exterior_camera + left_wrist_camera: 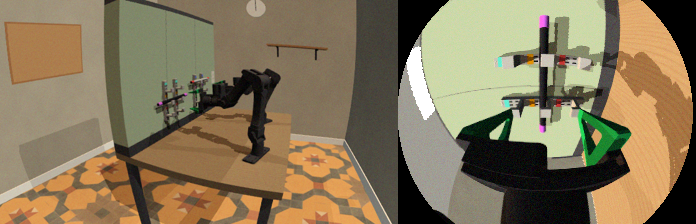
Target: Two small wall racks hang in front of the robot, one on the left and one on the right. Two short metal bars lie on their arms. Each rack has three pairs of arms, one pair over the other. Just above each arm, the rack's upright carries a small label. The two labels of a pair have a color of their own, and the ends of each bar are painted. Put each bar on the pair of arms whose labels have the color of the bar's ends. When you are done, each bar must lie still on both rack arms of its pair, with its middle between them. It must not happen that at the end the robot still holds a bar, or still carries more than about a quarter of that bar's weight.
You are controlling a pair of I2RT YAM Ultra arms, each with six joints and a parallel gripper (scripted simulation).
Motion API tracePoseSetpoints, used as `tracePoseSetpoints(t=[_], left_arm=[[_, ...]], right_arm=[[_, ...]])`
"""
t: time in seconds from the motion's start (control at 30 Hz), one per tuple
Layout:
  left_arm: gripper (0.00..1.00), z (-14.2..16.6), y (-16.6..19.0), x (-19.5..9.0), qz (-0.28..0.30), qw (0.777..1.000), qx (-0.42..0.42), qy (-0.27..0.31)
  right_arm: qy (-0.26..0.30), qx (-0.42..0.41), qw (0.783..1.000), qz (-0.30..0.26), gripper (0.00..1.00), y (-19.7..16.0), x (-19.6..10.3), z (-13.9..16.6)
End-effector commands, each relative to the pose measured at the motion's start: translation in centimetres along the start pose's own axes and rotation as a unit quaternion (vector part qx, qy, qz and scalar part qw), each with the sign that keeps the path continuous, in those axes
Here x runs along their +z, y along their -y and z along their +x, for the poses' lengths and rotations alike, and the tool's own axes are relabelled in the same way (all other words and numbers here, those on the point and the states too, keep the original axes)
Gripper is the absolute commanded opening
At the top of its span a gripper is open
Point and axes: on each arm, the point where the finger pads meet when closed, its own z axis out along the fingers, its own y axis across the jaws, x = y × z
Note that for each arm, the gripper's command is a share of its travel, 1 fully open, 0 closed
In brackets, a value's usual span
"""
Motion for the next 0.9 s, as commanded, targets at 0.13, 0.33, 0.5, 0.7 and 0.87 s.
tracePoseSetpoints(t=[0.13,0.33,0.5,0.7,0.87], left_arm=[[1.00,-0.2,-0.9,-0.1,-0.024,1.000,0.009,-0.001],[1.00,-0.2,-0.9,-0.1,-0.024,1.000,0.009,-0.001],[1.00,-0.2,-0.9,-0.1,-0.024,1.000,0.009,-0.001],[1.00,-0.2,-0.9,-0.1,-0.024,1.000,0.009,-0.001],[1.00,-0.2,-0.9,-0.1,-0.024,1.000,0.009,-0.001]], right_arm=[[-0.003,-0.011,1.000,0.012,1.00,0.7,0.3,0.6],[-0.003,-0.011,1.000,0.012,1.00,1.2,0.5,1.4],[-0.003,-0.011,1.000,0.012,1.00,1.5,0.7,2.0],[-0.003,-0.011,1.000,0.012,1.00,2.2,1.0,2.7],[-0.003,-0.011,1.000,0.012,1.00,2.9,1.2,3.4]])
